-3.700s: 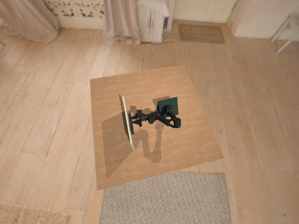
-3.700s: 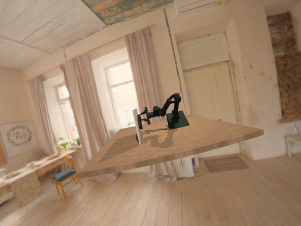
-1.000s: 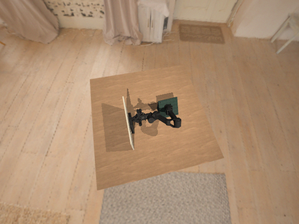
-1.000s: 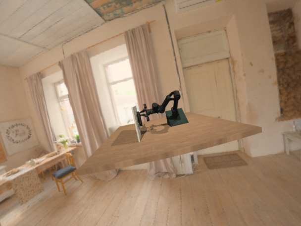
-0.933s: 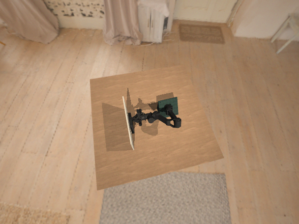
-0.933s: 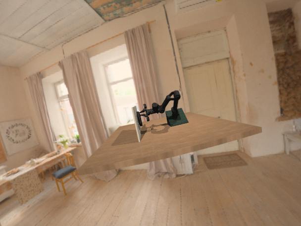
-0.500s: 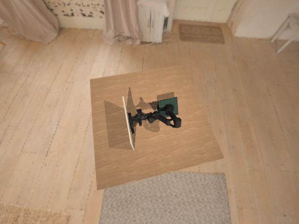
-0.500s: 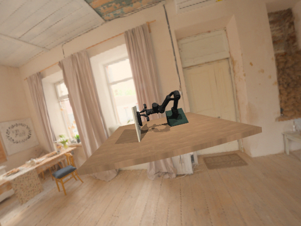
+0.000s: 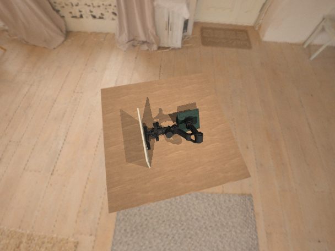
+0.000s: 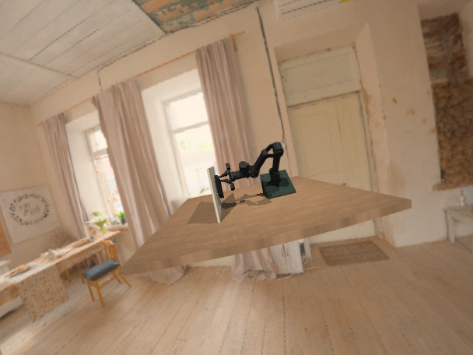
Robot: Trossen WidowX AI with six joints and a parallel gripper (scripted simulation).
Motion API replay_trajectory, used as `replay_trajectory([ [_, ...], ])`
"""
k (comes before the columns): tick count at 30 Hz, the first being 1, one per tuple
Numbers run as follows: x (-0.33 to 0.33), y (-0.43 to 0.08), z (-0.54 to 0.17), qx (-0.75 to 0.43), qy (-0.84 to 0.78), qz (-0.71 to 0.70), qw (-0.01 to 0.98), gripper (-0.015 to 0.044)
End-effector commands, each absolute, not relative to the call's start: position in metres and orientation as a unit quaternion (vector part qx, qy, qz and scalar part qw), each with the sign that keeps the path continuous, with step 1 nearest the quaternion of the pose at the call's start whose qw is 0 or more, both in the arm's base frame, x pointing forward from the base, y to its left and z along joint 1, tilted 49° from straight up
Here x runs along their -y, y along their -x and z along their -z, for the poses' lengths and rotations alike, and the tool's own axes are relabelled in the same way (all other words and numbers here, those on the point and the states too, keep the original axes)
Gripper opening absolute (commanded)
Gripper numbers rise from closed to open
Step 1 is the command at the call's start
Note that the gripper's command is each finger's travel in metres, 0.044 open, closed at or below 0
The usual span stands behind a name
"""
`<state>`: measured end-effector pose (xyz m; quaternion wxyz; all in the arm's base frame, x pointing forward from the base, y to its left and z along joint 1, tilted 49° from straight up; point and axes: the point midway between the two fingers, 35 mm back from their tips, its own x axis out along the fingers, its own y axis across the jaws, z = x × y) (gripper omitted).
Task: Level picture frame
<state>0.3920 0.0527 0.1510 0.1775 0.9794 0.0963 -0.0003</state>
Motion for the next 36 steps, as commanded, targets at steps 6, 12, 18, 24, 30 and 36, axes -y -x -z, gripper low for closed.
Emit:
replay_trajectory([
  [6, -0.0504, -0.3929, -0.1548, -0.090, -0.979, -0.005, 0.180, 0.0000],
  [12, -0.0506, -0.3929, -0.1553, -0.090, -0.979, -0.005, 0.180, 0.0000],
  [18, -0.0507, -0.3929, -0.1560, -0.090, -0.979, -0.005, 0.180, 0.0000],
  [24, -0.0509, -0.3928, -0.1565, -0.090, -0.979, -0.005, 0.180, 0.0000],
  [30, -0.0511, -0.3928, -0.1571, -0.090, -0.979, -0.005, 0.180, 0.0000],
  [36, -0.0513, -0.3928, -0.1577, -0.090, -0.979, -0.005, 0.180, 0.0000],
])
